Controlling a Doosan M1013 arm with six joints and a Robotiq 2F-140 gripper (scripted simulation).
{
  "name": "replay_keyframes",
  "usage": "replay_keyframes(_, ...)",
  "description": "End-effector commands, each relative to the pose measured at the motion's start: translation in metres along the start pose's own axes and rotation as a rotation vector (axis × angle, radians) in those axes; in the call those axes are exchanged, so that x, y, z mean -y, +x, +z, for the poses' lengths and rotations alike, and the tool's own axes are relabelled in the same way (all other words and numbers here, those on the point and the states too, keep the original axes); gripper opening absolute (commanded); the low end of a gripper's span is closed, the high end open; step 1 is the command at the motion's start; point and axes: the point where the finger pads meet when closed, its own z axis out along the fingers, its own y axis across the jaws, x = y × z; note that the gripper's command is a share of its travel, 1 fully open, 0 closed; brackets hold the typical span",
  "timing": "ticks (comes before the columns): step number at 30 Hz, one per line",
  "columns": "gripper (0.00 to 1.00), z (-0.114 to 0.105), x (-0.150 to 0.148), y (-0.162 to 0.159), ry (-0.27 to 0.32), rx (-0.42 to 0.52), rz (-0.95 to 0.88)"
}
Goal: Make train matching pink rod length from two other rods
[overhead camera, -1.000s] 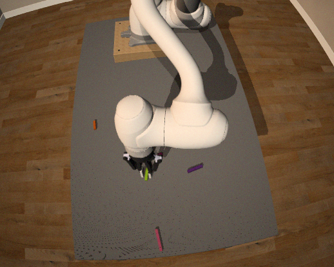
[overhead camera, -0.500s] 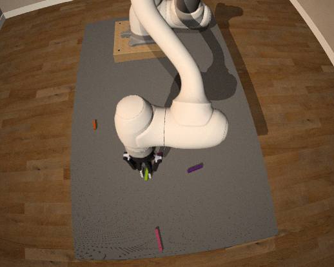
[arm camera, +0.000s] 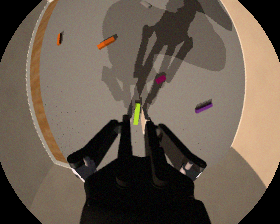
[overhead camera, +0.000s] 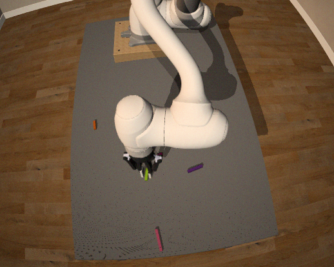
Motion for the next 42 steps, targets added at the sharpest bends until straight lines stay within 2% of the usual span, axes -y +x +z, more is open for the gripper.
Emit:
replay_keyframes(1, 0.12, 0.0, 0.0, 0.0, 0.0, 0.0, 0.0)
replay_keyframes(36, 0.12, -0.001, 0.0, 0.0, 0.0, 0.0, 0.0)
replay_keyframes(42, 0.12, -0.019, 0.0, 0.0, 0.0, 0.0, 0.0)
